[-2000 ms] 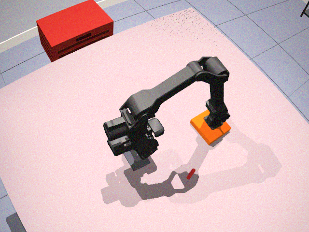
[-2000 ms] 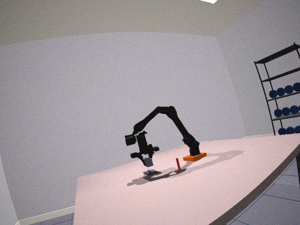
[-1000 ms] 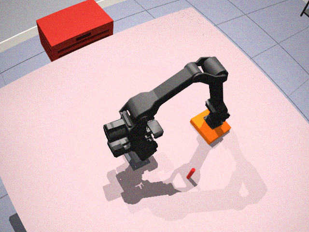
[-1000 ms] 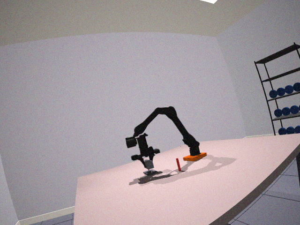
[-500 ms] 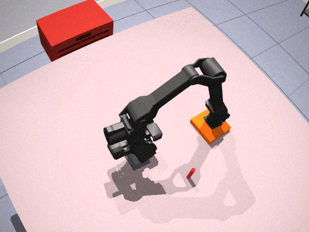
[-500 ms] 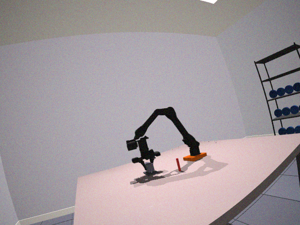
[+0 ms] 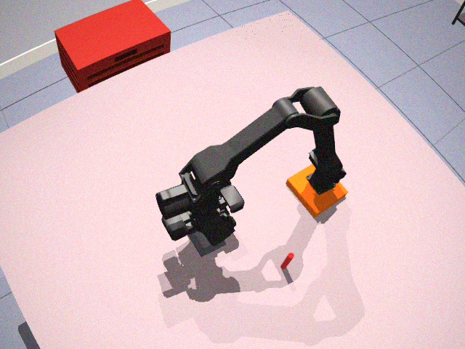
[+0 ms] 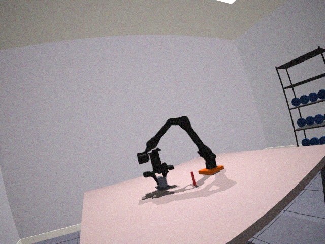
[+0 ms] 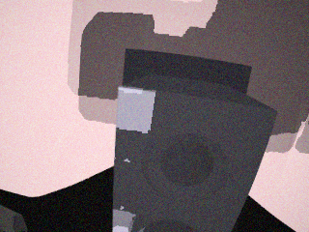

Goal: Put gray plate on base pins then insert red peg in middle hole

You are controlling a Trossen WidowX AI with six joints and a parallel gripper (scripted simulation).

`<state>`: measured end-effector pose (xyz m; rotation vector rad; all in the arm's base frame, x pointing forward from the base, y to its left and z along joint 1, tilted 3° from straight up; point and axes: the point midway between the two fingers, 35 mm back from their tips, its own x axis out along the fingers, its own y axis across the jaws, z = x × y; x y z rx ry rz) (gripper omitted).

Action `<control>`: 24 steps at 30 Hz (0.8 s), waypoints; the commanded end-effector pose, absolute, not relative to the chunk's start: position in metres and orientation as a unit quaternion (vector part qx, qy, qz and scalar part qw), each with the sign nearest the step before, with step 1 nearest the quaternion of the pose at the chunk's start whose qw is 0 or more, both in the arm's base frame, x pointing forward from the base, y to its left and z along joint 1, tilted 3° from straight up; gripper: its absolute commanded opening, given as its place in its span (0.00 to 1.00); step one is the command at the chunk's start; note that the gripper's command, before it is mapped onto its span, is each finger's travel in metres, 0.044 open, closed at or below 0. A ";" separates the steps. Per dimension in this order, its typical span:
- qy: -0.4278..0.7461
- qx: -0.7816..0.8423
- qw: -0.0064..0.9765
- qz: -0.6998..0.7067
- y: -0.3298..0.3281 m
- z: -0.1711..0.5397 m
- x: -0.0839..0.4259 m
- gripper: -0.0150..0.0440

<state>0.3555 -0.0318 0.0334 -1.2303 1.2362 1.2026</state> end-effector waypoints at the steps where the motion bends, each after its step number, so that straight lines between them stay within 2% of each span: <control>1: 0.508 -0.507 0.490 0.494 -0.032 0.034 0.356 0.57; 11: 0.508 -0.507 0.490 0.494 -0.032 0.034 0.356 1.00; 16: 0.509 -0.507 0.490 0.495 -0.032 0.044 0.358 1.00; 24: 0.509 -0.508 0.487 0.496 -0.028 0.149 0.357 1.00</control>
